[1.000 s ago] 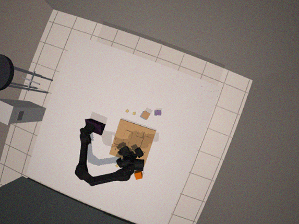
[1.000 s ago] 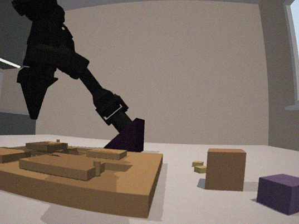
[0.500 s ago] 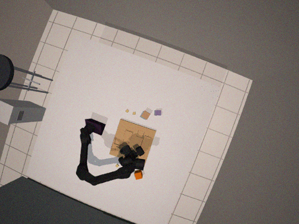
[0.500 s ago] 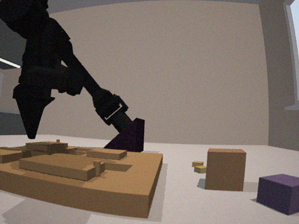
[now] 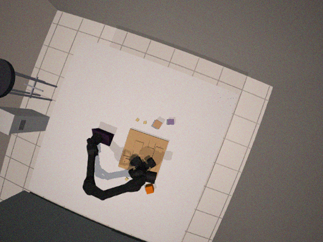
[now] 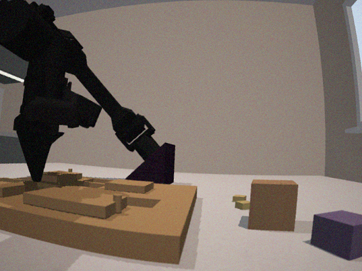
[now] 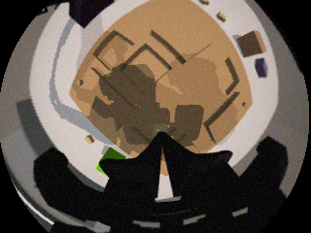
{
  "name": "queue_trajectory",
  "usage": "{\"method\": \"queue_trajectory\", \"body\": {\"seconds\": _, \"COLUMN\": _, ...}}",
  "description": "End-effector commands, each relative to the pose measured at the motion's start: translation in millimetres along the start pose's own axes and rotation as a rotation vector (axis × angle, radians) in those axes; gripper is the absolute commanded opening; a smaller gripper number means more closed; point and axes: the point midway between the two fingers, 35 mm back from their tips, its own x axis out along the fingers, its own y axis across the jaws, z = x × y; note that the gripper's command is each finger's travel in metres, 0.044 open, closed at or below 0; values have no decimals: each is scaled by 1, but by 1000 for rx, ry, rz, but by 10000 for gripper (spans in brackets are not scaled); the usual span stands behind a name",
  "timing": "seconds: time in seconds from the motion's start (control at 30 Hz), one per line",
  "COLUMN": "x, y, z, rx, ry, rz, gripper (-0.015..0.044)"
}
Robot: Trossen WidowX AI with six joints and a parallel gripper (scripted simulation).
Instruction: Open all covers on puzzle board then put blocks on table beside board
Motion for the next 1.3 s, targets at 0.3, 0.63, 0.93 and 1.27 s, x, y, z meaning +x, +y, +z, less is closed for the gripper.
{"method": "queue_trajectory", "body": {"seconds": 0.3, "x": 9, "y": 2, "z": 1, "rx": -7, "ry": -2, "rz": 7, "gripper": 0}}
{"method": "queue_trajectory", "body": {"seconds": 0.63, "x": 11, "y": 10, "z": 4, "rx": -7, "ry": -2, "rz": 8, "gripper": 0}}
{"method": "queue_trajectory", "body": {"seconds": 0.93, "x": 12, "y": 12, "z": 5, "rx": -6, "ry": -2, "rz": 8, "gripper": 0}}
{"method": "queue_trajectory", "body": {"seconds": 1.27, "x": 12, "y": 12, "z": 5, "rx": -4, "ry": -2, "rz": 8, "gripper": 0}}
